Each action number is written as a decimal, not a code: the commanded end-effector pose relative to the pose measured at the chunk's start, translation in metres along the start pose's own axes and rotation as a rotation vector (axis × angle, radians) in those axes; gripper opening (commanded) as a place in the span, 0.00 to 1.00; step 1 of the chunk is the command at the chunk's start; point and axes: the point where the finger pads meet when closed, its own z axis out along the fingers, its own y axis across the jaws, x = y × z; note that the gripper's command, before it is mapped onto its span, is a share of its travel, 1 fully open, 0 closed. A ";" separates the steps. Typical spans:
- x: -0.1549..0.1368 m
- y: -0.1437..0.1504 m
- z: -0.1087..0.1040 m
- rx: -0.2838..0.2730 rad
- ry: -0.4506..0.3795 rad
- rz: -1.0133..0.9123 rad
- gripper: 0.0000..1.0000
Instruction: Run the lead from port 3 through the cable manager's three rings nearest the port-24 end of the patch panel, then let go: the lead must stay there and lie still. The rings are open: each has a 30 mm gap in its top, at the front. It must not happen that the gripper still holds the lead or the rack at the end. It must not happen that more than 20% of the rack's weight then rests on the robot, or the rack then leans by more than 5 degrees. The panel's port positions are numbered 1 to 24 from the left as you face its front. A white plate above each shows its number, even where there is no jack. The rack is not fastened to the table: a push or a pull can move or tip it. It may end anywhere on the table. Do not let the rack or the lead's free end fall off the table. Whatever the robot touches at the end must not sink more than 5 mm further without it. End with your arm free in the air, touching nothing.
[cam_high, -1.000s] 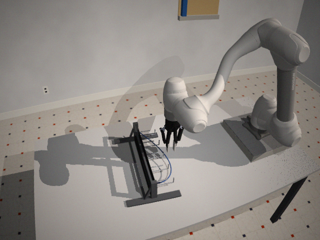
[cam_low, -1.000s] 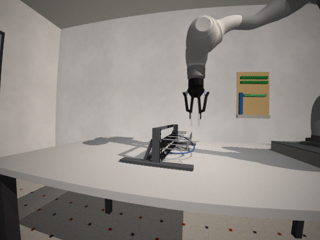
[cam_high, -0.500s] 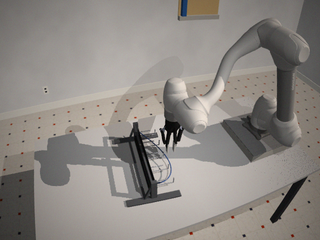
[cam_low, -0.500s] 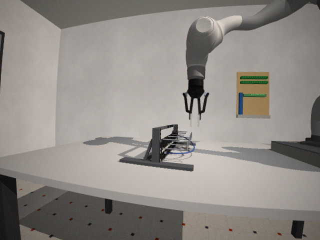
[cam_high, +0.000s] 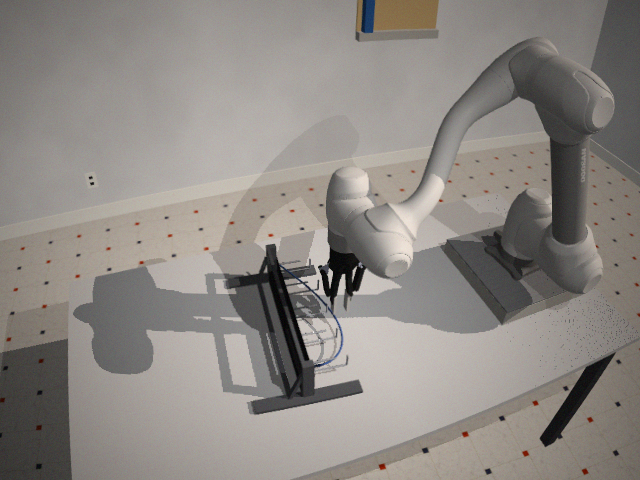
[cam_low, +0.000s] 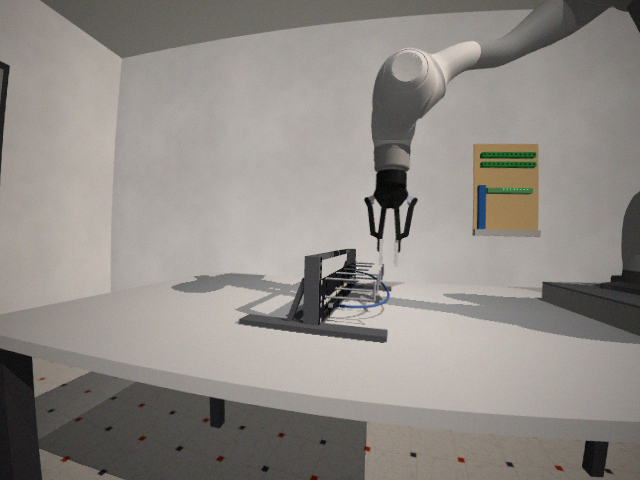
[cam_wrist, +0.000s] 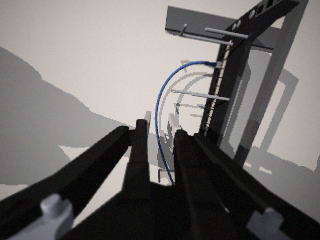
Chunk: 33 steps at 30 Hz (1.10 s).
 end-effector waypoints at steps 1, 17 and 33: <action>-0.001 -0.005 0.016 0.014 -0.004 0.001 0.20; -0.001 -0.005 0.053 0.014 -0.004 0.001 0.20; -0.001 -0.005 0.066 0.014 -0.004 0.001 0.20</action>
